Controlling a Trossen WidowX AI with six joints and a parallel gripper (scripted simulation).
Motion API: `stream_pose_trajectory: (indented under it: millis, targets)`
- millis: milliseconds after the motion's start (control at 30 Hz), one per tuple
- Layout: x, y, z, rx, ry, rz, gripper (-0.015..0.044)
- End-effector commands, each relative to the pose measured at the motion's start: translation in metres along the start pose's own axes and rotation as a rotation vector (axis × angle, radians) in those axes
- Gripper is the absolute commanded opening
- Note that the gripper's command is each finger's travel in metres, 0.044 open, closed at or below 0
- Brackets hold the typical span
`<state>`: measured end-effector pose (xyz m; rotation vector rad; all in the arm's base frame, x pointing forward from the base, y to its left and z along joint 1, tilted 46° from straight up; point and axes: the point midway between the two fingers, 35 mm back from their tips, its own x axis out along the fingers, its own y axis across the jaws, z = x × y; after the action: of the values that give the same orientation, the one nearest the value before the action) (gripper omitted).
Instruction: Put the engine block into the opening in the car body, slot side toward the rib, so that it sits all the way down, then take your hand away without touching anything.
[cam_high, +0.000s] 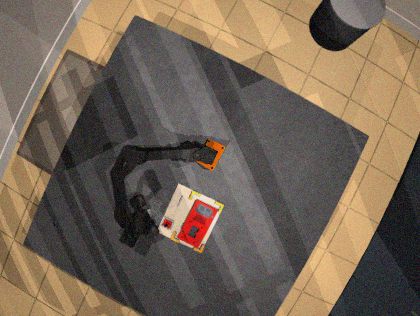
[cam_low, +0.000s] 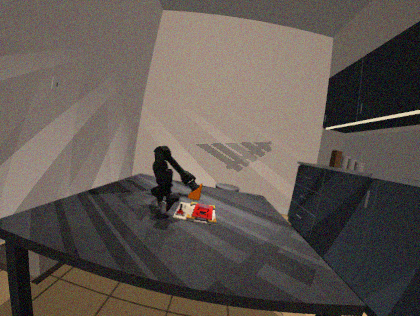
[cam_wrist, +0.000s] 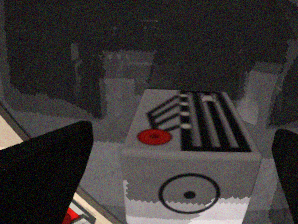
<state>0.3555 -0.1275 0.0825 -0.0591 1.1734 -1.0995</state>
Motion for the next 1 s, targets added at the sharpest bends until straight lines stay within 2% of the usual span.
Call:
stream_pose_trajectory:
  millis: [0,167,400,533,967]
  targets:
    - [0.0,0.0,0.001,-0.006,-0.006,-0.003,0.0282]
    - [0.0,0.0,0.001,-0.006,-0.006,-0.003,0.0151]
    - [0.0,0.0,0.001,-0.006,-0.006,-0.003,0.0105]
    - [-0.005,0.001,0.001,-0.006,-0.006,-0.001,0.0]
    - [-0.046,0.006,0.004,-0.01,-0.008,0.009,0.0]
